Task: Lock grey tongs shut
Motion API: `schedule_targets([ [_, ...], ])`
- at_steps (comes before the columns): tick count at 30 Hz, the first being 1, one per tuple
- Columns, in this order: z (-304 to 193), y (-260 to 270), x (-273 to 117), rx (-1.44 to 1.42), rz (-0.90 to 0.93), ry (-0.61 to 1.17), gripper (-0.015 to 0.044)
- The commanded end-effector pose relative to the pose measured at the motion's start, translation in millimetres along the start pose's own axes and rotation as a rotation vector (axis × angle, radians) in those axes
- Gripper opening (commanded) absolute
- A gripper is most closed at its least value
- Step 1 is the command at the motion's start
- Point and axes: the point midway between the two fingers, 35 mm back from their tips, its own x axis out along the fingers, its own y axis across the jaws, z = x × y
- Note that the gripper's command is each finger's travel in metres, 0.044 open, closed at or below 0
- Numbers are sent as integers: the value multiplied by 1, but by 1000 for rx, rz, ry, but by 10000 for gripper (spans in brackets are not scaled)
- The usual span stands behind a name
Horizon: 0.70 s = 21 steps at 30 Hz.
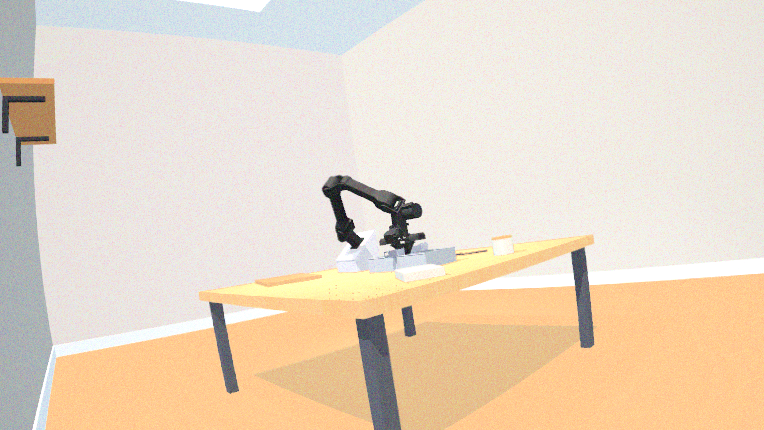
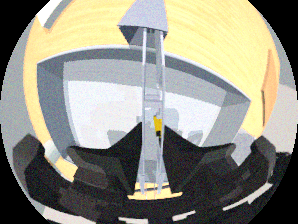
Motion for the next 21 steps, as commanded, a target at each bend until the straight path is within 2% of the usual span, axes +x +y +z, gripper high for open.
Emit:
schedule_targets([
  [1, 0, 1, 0, 2, 2, 1, 60],
  [8, 0, 1, 0, 2, 2, 1, 13],
  [14, 0, 1, 0, 2, 2, 1, -144],
  [15, 0, 1, -3, 2, 2, 1, -150],
  [18, -1, 4, -26, 0, 2, 4, -150],
  [21, -1, 4, -70, -4, 0, 4, -150],
])
